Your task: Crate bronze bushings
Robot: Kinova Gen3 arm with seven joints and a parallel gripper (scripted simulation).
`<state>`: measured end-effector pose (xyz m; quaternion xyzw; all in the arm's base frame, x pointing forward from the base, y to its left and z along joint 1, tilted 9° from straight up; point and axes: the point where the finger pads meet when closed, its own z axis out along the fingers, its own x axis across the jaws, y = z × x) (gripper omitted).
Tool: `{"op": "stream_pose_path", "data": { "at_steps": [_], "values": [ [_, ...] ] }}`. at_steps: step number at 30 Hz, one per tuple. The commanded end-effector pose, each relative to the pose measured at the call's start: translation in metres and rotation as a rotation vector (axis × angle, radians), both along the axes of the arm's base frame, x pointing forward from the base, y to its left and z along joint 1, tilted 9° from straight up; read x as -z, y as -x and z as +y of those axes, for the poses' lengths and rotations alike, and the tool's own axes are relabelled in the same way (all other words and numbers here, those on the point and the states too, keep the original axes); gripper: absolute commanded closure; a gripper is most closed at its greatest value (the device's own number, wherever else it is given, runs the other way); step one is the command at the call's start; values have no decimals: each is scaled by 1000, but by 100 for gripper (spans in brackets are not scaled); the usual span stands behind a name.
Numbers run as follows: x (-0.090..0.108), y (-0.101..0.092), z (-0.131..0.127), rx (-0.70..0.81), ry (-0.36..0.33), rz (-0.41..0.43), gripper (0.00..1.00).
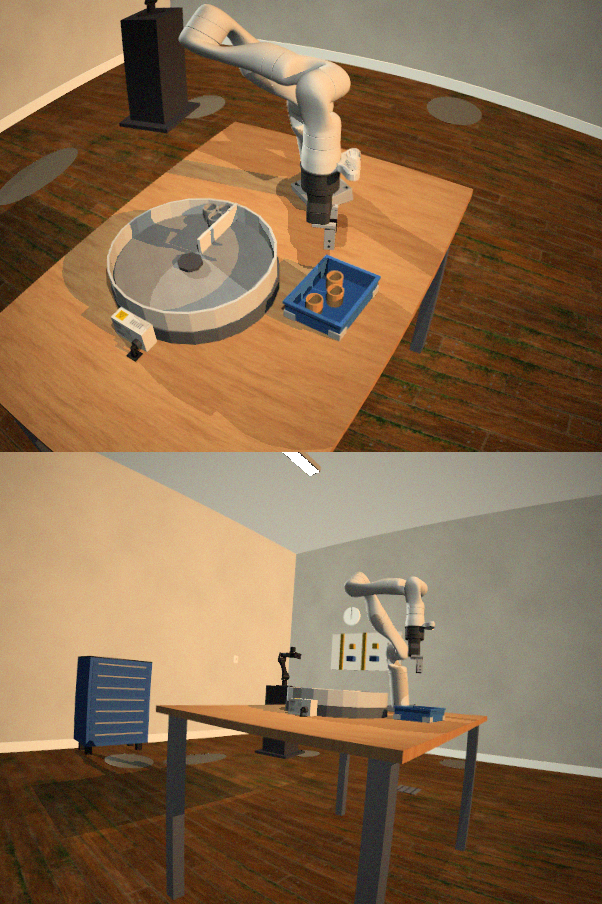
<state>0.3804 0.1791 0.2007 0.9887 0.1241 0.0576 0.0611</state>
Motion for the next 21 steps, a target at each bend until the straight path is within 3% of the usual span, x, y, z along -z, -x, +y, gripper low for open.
{"op": "stream_pose_path", "data": {
  "at_steps": [1, 10, 15, 21],
  "values": [
    [1, 0, 1, -5, -5, 8, 0],
    [1, 0, 1, -5, -5, 8, 0],
    [-1, 1, 0, -239, 25, 32, 0],
    [-1, 1, 0, -239, 25, 32, 0]
  ]
}}
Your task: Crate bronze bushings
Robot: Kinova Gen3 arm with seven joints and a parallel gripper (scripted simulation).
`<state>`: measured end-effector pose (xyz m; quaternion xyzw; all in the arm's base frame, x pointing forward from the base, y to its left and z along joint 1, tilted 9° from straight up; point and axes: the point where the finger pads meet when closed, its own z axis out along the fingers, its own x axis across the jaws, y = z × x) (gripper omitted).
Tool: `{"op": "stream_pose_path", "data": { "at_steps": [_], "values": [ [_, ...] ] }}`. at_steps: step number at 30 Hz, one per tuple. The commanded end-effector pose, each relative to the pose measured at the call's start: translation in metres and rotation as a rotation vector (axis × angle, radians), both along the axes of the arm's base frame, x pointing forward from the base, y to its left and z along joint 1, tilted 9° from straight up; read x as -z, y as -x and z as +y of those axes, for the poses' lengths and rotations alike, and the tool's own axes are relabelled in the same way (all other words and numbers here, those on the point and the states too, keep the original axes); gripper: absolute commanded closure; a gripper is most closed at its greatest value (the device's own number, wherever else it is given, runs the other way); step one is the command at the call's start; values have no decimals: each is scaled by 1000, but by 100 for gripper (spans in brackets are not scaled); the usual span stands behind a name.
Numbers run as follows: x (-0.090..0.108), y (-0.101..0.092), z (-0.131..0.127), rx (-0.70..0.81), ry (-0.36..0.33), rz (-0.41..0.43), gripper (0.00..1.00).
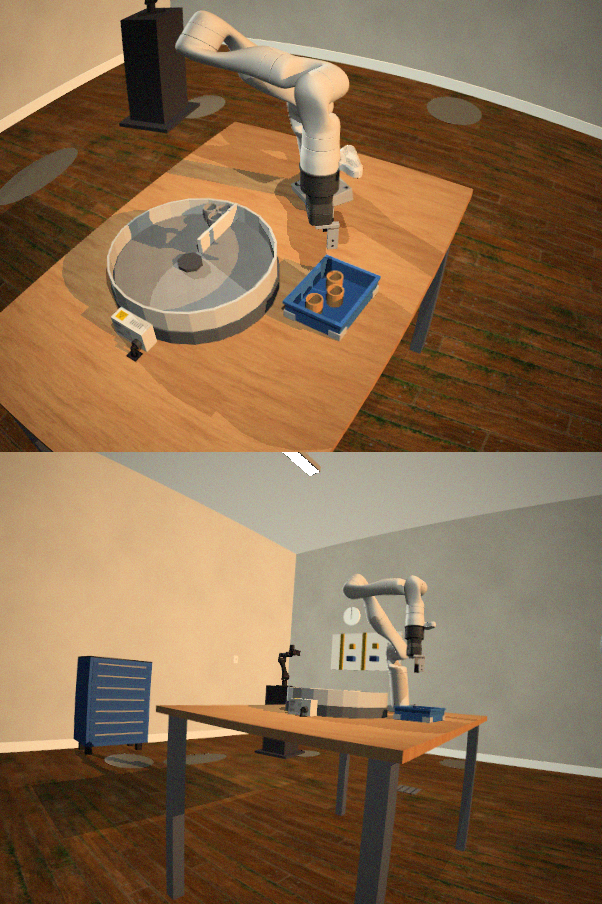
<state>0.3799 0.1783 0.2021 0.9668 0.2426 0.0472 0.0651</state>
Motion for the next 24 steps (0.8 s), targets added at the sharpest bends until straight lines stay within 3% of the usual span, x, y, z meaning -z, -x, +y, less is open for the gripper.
{"op": "stream_pose_path", "data": {
  "at_steps": [1, 6, 11, 24],
  "values": [
    [0, 0, 1, 0, -1, 1, 0],
    [0, 0, 1, 0, -1, 1, 0],
    [-3, 1, 0, -235, 28, 24, 0],
    [-4, 1, -1, -282, 34, 29, 0]
  ]
}}
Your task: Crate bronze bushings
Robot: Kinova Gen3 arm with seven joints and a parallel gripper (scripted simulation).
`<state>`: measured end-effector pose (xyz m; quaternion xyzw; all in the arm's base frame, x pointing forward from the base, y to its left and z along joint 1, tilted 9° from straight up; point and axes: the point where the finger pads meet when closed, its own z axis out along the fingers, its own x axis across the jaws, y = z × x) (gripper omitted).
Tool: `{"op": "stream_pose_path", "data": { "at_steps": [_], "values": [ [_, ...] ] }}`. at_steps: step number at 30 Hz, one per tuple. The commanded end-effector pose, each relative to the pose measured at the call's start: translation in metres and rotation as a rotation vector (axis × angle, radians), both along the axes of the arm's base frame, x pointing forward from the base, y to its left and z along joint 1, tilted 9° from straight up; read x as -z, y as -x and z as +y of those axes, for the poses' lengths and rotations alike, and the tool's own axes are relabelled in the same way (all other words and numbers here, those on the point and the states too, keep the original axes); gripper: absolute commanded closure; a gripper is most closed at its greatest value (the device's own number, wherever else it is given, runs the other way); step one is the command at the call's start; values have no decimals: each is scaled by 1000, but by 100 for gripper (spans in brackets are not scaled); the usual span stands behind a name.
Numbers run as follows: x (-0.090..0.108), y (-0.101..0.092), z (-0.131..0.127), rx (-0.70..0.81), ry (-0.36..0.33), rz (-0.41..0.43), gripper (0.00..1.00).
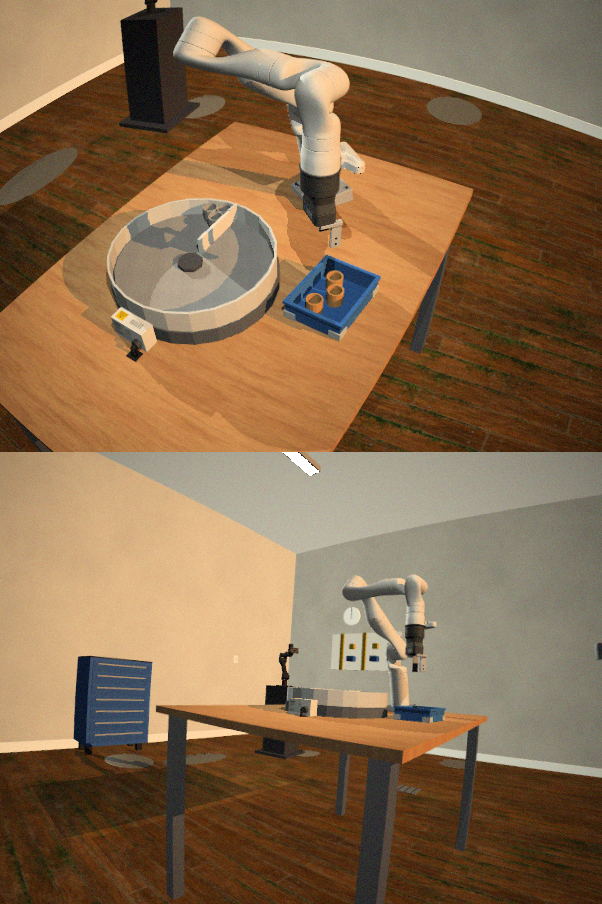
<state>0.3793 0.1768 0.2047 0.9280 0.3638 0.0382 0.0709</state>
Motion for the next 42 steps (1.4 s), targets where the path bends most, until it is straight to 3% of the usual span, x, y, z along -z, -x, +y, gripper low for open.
{"op": "stream_pose_path", "data": {
  "at_steps": [1, 4, 16, 21, 33, 38, 42],
  "values": [
    [-1, 0, 1, -77, 7, 7, 0],
    [-3, 0, 0, -218, 25, 22, 0],
    [-3, 0, 0, -218, 25, 22, 0],
    [-6, 1, -1, -452, 54, 46, 0],
    [-6, 1, -1, -452, 54, 46, 0],
    [-9, 2, -2, -687, 83, 70, 0],
    [-9, 2, -2, -687, 83, 70, 0]
  ]
}}
